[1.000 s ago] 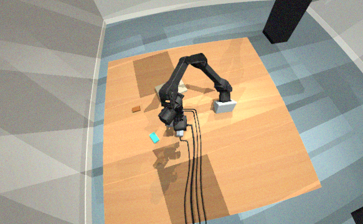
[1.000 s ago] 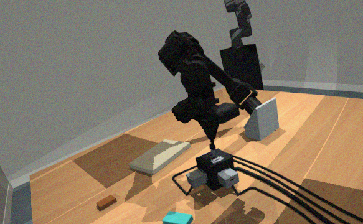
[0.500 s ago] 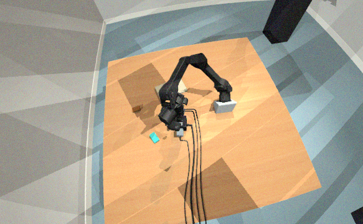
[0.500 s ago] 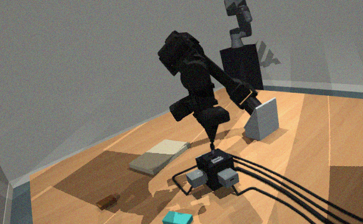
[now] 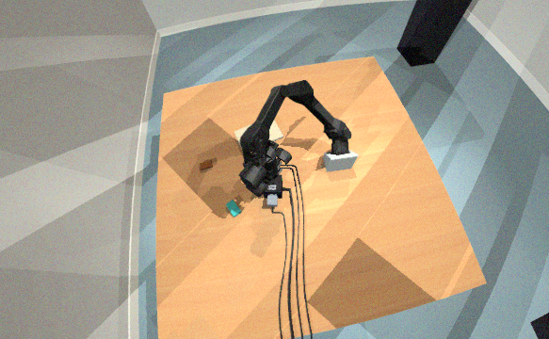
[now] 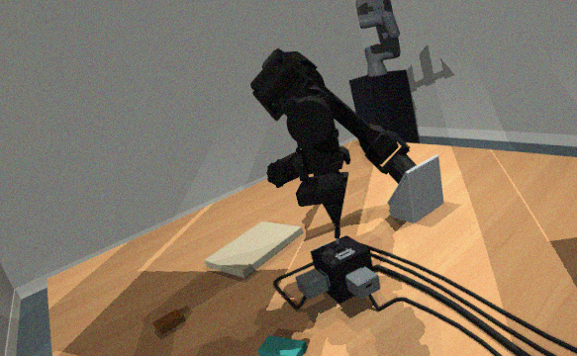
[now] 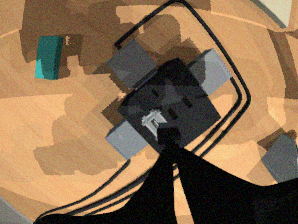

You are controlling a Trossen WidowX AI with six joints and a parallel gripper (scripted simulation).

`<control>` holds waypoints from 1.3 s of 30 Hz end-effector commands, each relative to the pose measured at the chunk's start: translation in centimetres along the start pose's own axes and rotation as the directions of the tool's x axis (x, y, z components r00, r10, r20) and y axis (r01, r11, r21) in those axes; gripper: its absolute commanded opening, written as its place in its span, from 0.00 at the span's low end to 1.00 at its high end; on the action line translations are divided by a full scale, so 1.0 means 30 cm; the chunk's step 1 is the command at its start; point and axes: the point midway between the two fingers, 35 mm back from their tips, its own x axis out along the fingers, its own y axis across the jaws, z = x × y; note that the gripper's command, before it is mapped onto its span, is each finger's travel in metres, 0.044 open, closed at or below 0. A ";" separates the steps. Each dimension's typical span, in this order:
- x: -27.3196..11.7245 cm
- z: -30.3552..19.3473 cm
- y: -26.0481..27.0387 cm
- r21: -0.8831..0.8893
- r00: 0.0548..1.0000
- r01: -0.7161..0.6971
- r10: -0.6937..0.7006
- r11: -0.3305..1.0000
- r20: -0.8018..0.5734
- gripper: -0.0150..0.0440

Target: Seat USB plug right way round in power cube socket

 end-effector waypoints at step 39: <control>0.002 0.000 0.000 0.806 1.000 0.001 -0.001 0.591 -0.001 0.25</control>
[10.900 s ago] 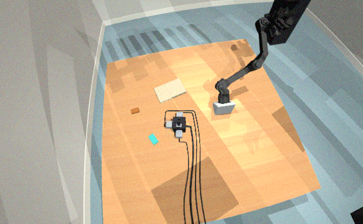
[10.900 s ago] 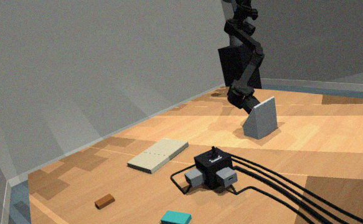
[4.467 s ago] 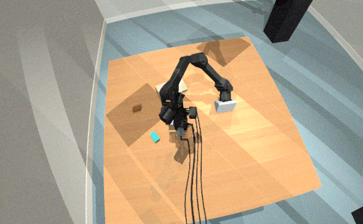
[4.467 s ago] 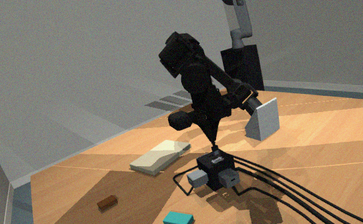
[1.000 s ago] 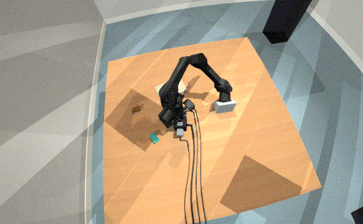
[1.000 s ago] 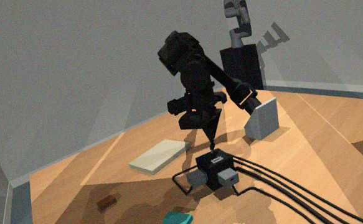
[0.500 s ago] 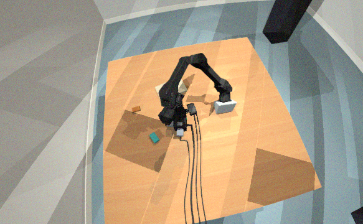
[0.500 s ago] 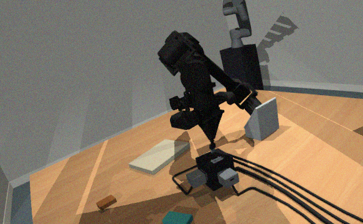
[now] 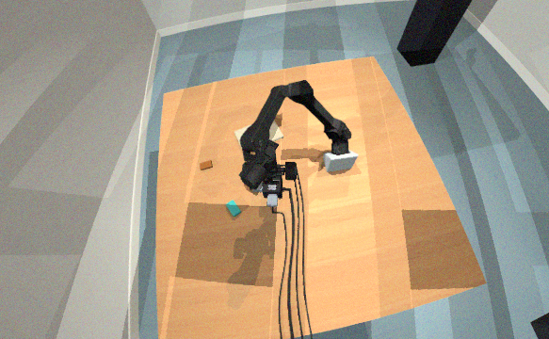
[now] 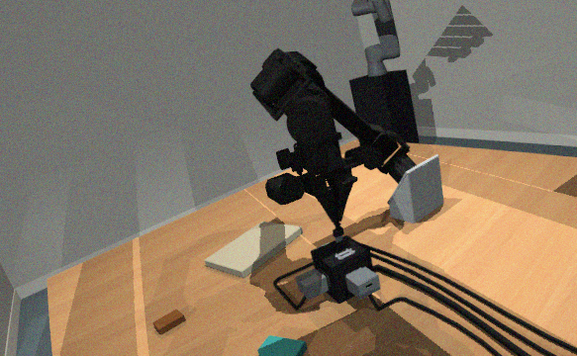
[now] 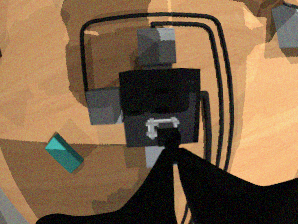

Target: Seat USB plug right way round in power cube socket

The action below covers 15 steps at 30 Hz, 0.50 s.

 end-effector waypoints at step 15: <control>0.003 -0.001 0.000 0.006 1.000 0.000 0.000 1.000 -0.005 0.25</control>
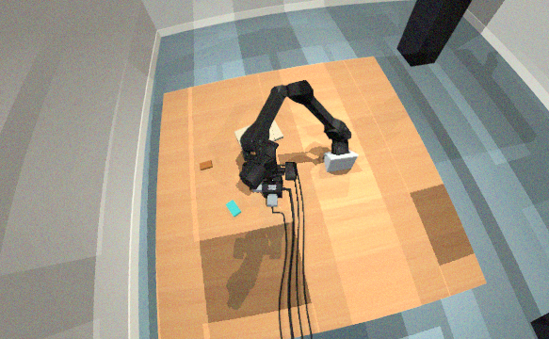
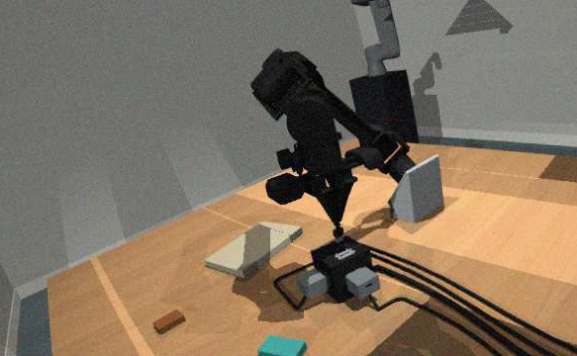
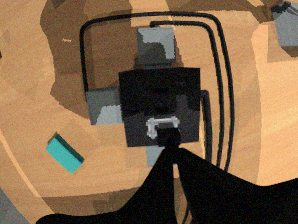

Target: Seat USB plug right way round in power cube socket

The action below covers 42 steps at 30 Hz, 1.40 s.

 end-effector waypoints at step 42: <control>0.019 -0.007 0.001 -0.001 0.999 0.002 -0.002 1.000 -0.032 0.25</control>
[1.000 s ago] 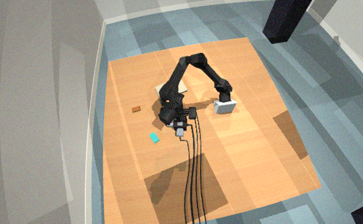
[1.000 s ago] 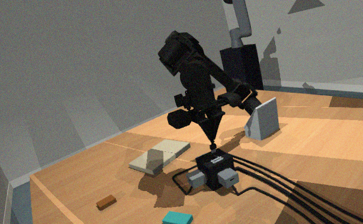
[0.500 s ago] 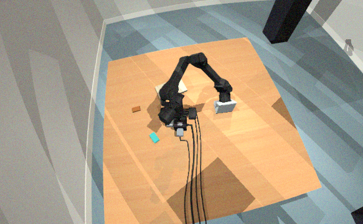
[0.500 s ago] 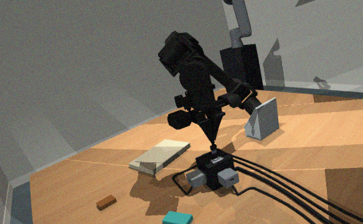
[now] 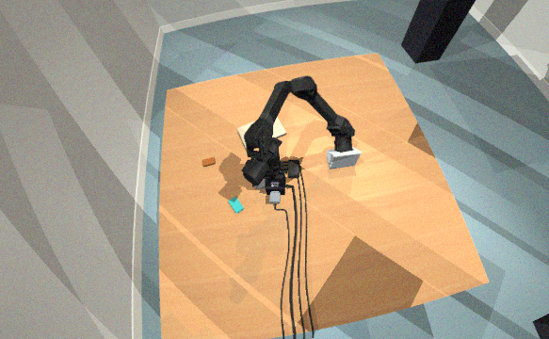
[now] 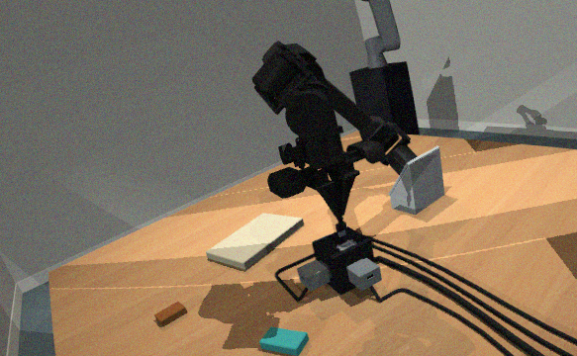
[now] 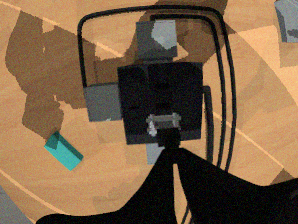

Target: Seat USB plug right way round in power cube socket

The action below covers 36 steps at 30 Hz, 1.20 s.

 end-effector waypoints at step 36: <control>0.019 -0.004 0.000 -0.001 1.000 0.005 -0.005 1.000 -0.028 0.25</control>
